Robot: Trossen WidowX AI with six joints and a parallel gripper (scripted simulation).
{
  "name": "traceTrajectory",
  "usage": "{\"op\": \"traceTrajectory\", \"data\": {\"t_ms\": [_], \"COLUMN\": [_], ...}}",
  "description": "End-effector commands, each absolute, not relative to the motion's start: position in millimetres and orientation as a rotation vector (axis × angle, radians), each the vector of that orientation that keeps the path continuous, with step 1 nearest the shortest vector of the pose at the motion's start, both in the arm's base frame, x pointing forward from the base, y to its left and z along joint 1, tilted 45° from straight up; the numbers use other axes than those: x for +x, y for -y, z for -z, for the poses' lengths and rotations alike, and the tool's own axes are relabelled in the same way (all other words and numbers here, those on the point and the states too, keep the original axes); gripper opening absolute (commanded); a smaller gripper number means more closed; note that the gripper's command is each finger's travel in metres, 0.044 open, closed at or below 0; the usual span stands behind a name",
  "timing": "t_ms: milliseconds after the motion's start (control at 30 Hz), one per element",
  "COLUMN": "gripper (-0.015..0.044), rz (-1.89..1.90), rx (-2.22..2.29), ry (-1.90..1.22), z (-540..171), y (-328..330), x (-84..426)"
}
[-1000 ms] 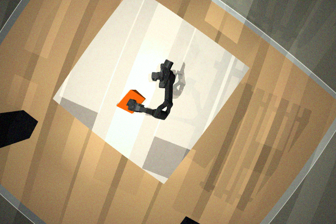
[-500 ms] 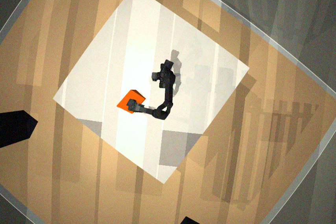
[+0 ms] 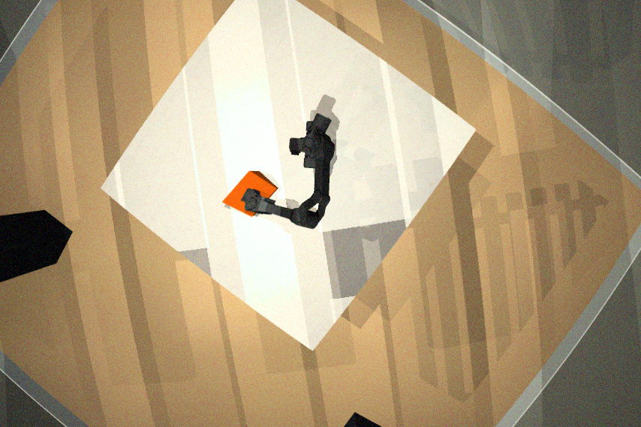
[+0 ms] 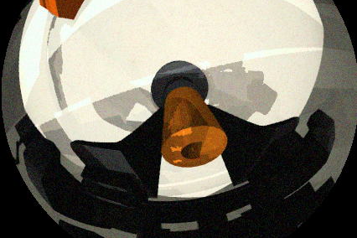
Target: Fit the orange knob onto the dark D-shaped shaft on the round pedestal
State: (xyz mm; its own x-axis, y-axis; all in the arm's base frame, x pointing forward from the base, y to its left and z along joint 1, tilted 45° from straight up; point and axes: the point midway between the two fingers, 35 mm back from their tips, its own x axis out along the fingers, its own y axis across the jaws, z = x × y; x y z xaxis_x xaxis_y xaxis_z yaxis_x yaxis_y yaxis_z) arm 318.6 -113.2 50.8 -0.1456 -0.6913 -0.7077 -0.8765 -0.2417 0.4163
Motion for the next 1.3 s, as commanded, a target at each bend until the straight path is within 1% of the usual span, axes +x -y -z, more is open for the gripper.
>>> {"op": "traceTrajectory", "data": {"t_ms": [0,167,367,1267], "gripper": [0.0,0.0,0.0,0.0], "rz": [-1.331,-1.36,-1.574,-1.574], "rx": [-1.909,-1.922,-2.01,-2.01], "ry": [-1.795,-1.786,-1.714,-1.714], "z": [-53.2,-55.0,-53.7,-51.2], "y": [111.4,110.7,111.0,114.0], "x": [318.9,319.6,320.1,319.1]}}
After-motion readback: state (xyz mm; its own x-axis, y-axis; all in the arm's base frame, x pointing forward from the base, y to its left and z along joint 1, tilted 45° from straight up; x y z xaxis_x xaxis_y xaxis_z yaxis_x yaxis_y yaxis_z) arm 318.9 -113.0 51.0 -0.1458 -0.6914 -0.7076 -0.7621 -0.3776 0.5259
